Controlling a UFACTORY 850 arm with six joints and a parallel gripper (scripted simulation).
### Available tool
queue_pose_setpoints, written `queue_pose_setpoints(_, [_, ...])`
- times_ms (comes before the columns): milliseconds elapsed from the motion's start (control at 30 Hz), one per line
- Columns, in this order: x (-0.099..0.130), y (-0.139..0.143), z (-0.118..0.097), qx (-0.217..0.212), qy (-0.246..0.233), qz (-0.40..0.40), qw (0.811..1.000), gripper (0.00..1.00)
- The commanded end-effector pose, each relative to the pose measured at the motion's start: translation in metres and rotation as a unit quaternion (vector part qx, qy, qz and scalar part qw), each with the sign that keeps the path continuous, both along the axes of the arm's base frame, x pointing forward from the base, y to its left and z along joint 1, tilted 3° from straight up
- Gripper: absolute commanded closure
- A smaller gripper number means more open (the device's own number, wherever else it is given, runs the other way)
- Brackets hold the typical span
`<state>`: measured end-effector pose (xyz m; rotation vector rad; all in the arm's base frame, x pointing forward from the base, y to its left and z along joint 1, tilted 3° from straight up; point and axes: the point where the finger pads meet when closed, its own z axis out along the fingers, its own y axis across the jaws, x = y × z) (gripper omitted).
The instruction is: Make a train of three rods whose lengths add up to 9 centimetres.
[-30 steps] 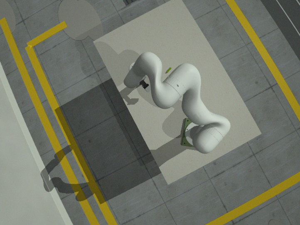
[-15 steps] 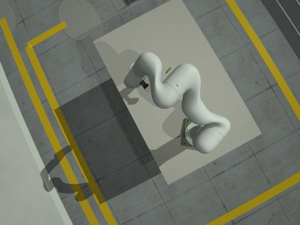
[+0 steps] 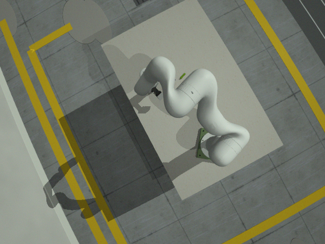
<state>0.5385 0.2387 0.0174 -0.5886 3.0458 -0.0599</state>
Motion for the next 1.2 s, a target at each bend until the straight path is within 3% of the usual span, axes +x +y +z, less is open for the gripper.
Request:
queue_pose_setpoints(0, [0.0008,0.0004,0.0009,0.000,-0.001,0.000,1.000,0.76])
queue_pose_setpoints(300, [0.0008,0.0004,0.0009,0.000,-0.001,0.000,1.000,0.76])
queue_pose_setpoints(333, [0.0008,0.0004,0.0009,0.000,-0.001,0.000,1.000,0.96])
queue_pose_setpoints(1167, [0.0008,0.0004,0.0009,0.000,-0.001,0.000,1.000,0.96])
